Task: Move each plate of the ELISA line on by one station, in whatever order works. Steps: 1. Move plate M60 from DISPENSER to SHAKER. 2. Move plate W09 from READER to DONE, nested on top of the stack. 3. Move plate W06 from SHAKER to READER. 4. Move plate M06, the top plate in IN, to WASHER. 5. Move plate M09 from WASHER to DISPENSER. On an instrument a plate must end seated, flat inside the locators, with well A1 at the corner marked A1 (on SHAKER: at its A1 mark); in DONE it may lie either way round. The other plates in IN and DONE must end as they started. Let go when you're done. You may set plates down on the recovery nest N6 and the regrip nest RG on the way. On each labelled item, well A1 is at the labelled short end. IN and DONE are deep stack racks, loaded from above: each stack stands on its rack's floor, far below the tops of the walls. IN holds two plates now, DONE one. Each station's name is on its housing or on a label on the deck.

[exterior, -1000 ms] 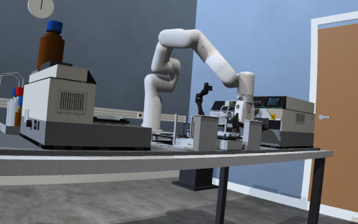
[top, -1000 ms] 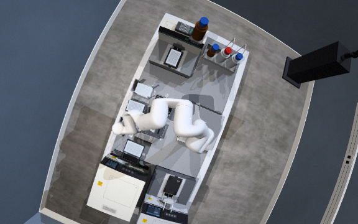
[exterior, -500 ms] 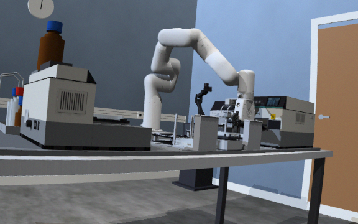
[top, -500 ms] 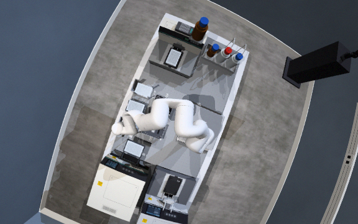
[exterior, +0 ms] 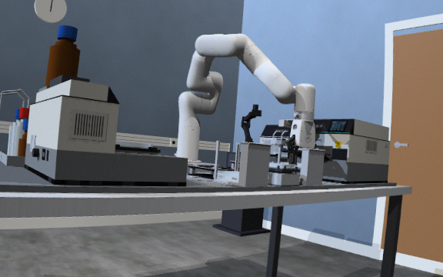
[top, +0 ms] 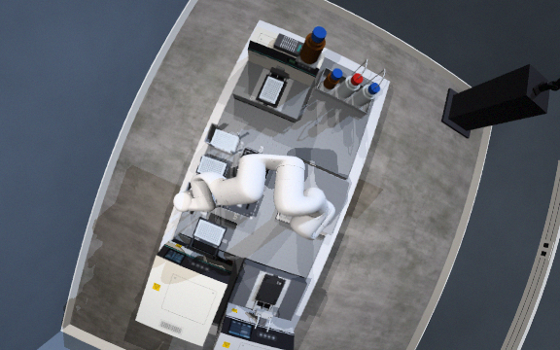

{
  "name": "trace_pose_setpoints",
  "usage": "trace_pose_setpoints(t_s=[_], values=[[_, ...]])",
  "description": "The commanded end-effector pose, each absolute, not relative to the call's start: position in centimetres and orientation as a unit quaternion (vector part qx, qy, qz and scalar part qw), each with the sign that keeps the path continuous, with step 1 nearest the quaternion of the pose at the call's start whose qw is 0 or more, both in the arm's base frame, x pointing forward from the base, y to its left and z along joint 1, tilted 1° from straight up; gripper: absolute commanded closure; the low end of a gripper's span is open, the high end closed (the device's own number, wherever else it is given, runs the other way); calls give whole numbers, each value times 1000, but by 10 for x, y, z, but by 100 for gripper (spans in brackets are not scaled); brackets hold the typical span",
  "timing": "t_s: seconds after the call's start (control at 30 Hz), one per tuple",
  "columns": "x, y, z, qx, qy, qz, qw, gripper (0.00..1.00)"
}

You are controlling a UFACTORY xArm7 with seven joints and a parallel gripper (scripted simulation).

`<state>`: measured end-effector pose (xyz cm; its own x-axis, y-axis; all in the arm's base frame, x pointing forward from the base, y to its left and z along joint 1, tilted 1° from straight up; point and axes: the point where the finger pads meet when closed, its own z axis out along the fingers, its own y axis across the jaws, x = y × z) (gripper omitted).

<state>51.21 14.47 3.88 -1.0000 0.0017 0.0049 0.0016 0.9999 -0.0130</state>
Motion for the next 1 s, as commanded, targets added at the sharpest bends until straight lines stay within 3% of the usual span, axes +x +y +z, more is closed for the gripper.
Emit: trace_pose_setpoints(t_s=[0.0, 0.97], values=[[513, 145, 42, -1, -1000, 6, 1, 100], [513, 145, 61, -1, -1000, 6, 1, 100]])
